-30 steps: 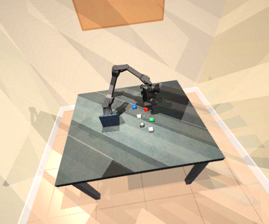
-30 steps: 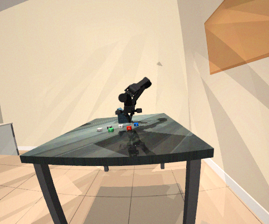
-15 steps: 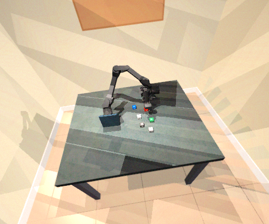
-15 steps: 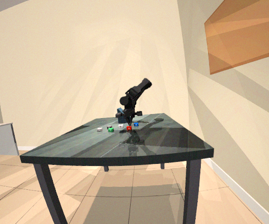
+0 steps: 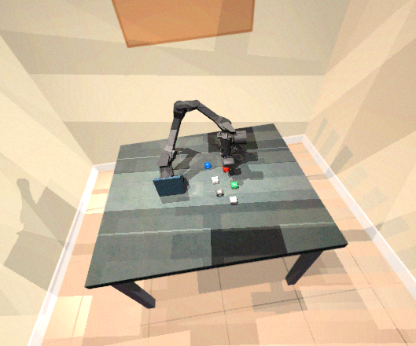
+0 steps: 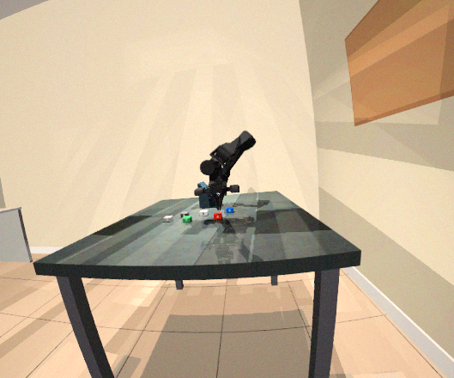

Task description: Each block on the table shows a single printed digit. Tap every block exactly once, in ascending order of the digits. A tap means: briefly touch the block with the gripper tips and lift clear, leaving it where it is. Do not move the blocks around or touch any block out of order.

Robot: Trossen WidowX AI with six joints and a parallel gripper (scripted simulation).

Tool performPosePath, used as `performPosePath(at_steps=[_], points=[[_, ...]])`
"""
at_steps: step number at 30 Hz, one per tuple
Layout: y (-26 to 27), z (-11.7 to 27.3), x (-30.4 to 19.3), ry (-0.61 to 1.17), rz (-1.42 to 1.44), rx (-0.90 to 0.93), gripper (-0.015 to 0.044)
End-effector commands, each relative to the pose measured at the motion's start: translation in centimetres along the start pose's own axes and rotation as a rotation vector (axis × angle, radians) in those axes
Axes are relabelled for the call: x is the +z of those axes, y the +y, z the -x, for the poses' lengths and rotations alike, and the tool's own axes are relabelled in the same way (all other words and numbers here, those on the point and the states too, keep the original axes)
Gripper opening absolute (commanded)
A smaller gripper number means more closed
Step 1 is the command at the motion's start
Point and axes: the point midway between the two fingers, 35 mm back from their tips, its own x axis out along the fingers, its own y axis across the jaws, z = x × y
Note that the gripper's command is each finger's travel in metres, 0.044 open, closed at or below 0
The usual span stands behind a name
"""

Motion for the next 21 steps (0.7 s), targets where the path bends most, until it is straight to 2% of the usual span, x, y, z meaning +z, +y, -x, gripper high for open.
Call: performPosePath(at_steps=[1, 3, 8, 13, 21], points=[[0.1, 0.9, 0.1, -0.005, 0.008, -0.003, 0.002], [0.1, 1.9, 0.2, -0.006, 0.008, -0.005, 0.002], [0.1, 8.7, 0.1, -0.005, 0.007, -0.006, 0.002], [-0.1, 9.0, 0.1, -0.005, 0.007, -0.006, 0.002], [-12.0, 9.3, 2.2, -0.006, 0.008, -0.014, 0.002]])
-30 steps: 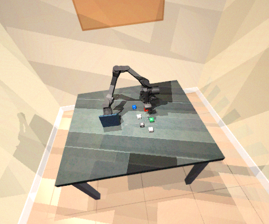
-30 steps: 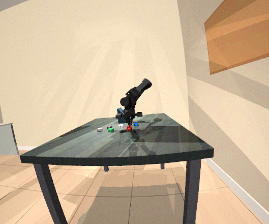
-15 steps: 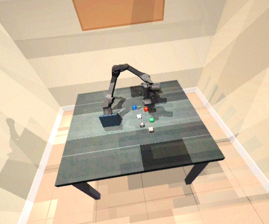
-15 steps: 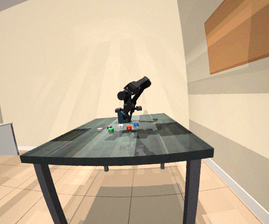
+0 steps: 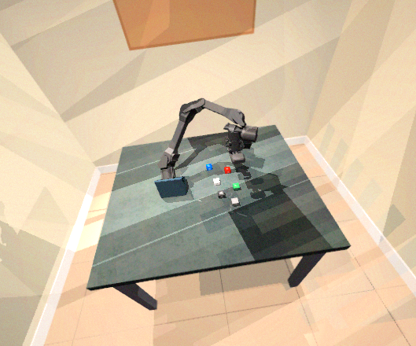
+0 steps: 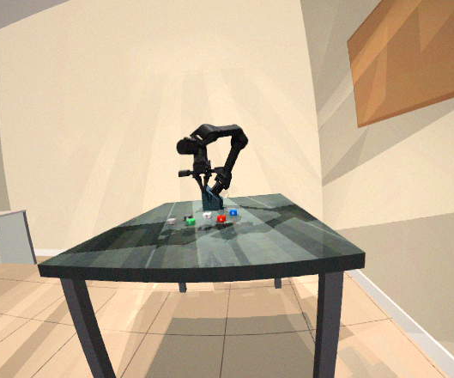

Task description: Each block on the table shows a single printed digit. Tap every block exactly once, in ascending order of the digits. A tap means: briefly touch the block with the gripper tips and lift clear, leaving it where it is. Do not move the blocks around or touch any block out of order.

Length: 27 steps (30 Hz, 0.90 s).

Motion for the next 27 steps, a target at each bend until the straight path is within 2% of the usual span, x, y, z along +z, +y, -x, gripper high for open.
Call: performPosePath(at_steps=[1, 10, 16, 27], points=[[-6.8, -0.3, -0.2, 0.008, -0.019, 0.005, 0.002], [-8.1, -0.6, -0.3, 0.008, -0.018, 0.006, 0.002], [-8.0, -8.2, -0.3, 0.007, -0.017, 0.008, 0.002], [-8.0, -9.0, -0.3, 0.007, -0.017, 0.009, 0.002]])
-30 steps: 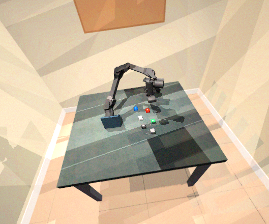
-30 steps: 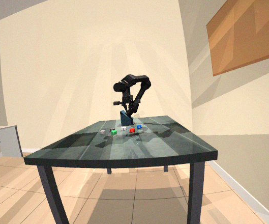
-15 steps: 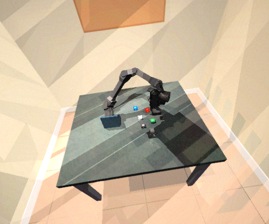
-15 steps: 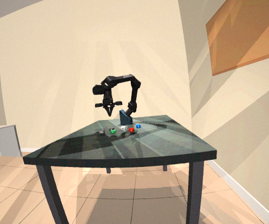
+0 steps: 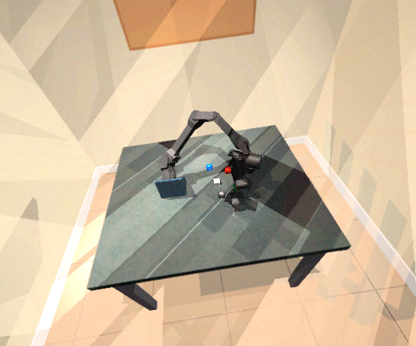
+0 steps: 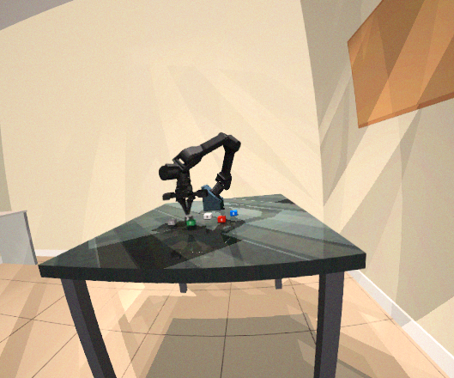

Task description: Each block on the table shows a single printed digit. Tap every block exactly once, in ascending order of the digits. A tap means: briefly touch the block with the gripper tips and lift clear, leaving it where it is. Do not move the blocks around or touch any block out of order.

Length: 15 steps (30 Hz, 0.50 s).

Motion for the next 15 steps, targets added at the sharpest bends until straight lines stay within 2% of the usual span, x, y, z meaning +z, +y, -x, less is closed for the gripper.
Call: performPosePath(at_steps=[1, 15], points=[[0.1, -0.6, 0.0, -0.001, -0.004, 0.004, 0.002], [0.1, -2.8, -0.1, -0.001, -0.004, 0.005, 0.002]])
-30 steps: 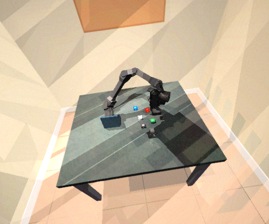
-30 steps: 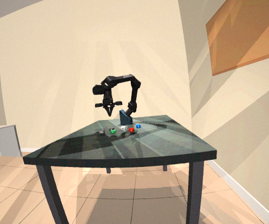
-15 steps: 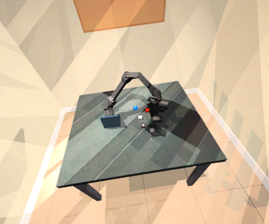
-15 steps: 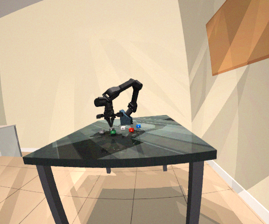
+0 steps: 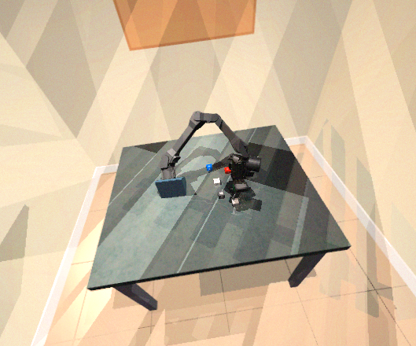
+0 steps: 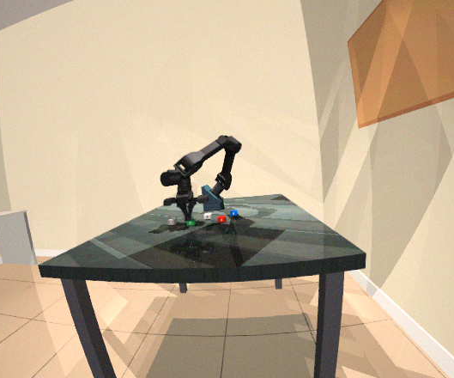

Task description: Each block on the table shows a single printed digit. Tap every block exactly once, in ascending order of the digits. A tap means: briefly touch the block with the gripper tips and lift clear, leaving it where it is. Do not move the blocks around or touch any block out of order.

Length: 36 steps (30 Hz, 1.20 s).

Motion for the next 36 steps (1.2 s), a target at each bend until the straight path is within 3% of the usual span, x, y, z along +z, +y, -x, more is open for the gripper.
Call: performPosePath(at_steps=[1, 6, 9, 15, 21, 26, 36], points=[[0.0, -0.6, -0.1, -0.001, -0.005, 0.004, 0.002], [0.0, -0.6, -0.1, -0.001, -0.005, 0.004, 0.002], [0.0, 2.0, 0.0, -0.001, -0.005, 0.002, 0.002], [0.0, 2.6, 0.0, -0.001, -0.005, 0.003, 0.002], [-0.1, 10.2, 0.0, 0.0, -0.006, 0.0, 0.002], [-0.1, 10.5, -0.2, 0.0, -0.006, 0.0, 0.002], [-1.5, 10.5, -9.6, 0.003, -0.009, -0.001, 0.002]])
